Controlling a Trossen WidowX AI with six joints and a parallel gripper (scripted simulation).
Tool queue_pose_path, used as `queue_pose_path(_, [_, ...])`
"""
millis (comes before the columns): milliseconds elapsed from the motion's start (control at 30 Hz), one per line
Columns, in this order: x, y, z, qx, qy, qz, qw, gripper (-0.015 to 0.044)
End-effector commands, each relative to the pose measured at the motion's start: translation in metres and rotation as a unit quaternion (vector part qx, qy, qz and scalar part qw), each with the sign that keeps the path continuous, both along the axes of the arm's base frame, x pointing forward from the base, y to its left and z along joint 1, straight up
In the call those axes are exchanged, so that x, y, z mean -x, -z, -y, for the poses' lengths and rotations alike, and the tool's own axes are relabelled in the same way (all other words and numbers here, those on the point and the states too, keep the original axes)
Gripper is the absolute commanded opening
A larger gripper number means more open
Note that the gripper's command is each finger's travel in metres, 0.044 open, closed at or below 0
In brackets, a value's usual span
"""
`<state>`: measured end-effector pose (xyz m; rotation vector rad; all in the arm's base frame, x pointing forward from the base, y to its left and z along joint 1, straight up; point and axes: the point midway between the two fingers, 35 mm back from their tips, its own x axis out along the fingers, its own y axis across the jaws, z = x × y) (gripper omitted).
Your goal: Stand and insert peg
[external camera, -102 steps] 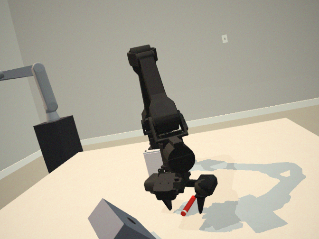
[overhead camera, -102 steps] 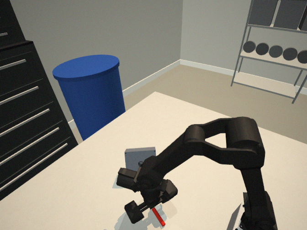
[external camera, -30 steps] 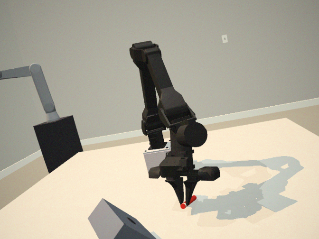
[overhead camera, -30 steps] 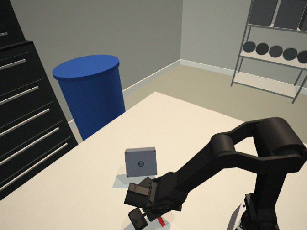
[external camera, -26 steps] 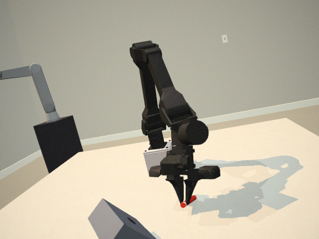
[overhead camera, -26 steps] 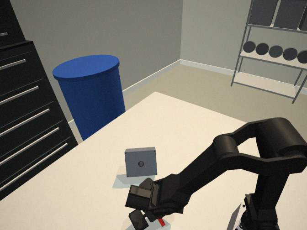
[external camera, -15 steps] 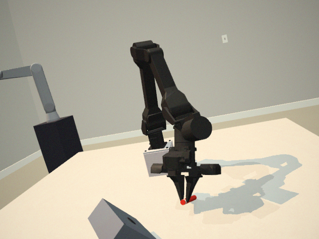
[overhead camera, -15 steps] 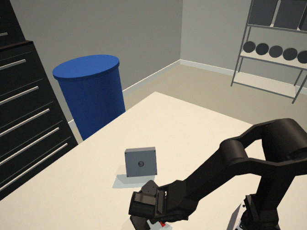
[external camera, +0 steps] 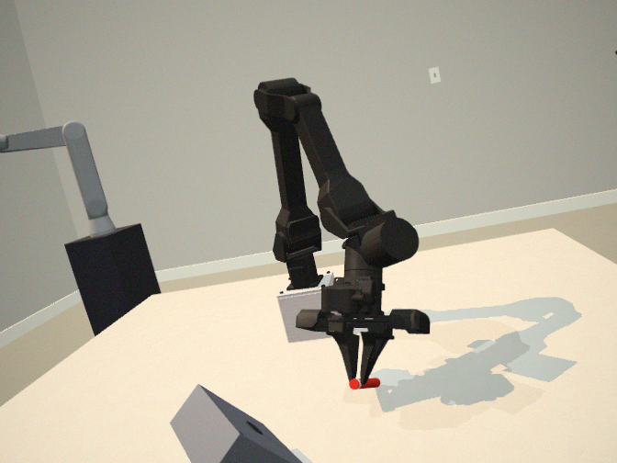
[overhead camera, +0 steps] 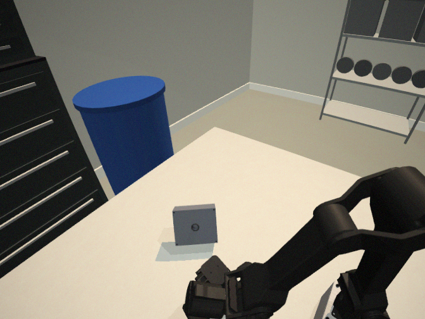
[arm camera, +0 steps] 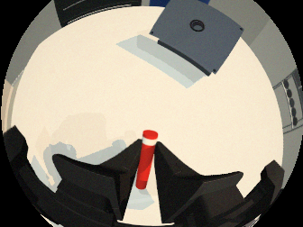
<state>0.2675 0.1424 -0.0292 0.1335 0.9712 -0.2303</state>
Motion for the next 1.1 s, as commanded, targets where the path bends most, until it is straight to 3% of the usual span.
queue_pose_path(0, [0.003, -0.003, 0.000, 0.002, 0.002, 0.018, 1.000, 0.0049])
queue_pose_path(1067, [0.024, -0.009, -0.005, 0.037, 0.003, 0.150, 0.988, 0.0049])
